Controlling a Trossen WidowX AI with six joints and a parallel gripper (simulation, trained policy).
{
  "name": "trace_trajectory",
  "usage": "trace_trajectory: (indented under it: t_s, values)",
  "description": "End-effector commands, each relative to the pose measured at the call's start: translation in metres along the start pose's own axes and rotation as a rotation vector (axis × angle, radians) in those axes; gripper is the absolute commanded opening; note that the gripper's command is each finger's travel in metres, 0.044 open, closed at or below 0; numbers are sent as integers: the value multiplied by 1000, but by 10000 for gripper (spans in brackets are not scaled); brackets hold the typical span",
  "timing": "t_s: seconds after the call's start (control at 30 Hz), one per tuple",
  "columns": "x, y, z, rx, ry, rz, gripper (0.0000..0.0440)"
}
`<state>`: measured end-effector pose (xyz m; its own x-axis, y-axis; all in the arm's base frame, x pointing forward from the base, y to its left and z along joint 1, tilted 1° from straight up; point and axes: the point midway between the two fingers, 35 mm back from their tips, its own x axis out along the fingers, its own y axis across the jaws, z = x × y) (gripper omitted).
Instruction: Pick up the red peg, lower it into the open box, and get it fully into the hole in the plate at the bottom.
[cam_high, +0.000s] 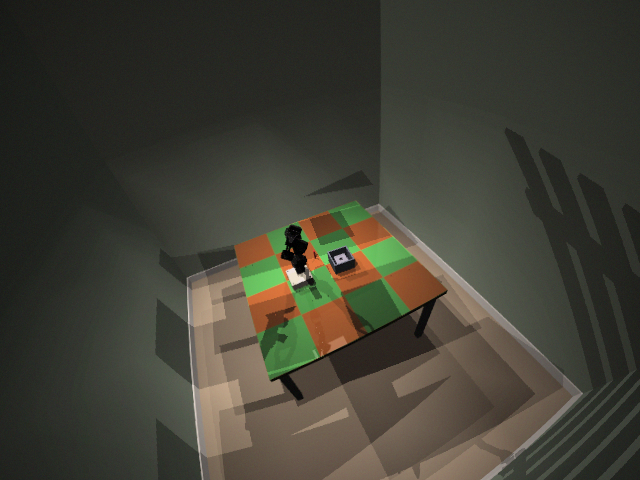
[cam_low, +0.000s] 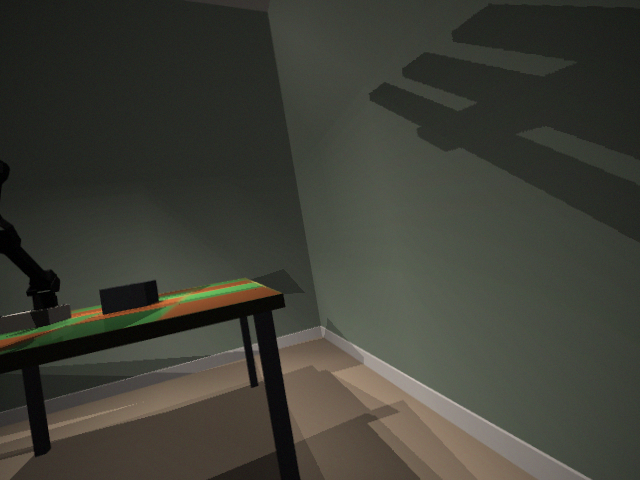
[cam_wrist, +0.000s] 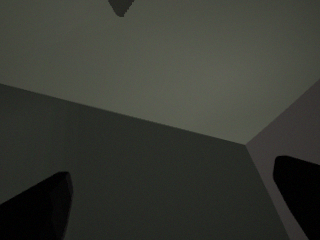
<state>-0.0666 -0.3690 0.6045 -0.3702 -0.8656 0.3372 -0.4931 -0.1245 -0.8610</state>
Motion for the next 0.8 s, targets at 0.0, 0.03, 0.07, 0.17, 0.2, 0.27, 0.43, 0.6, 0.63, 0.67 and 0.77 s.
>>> trace_trajectory:
  t_s: [0.0,0.03,0.07,0.17,0.2,0.27,0.43,0.6,0.63,0.67,0.77]
  values:
    - [-3,-3,-4,-5,5,-16,419]
    - [-7,-9,-11,-5,18,-43,431]
    - [-11,-15,-19,0,35,-73,438]
    - [-26,-35,-43,14,91,-160,440]
    - [-32,-41,-51,18,110,-190,440]
    - [-44,-54,-67,23,146,-250,440]
    - [-81,-86,-102,29,232,-402,440]
    - [-126,-115,-131,18,316,-556,440]
    - [-135,-120,-136,14,332,-587,440]
    - [-145,-126,-141,9,348,-617,440]
    - [-176,-140,-153,-10,397,-709,440]
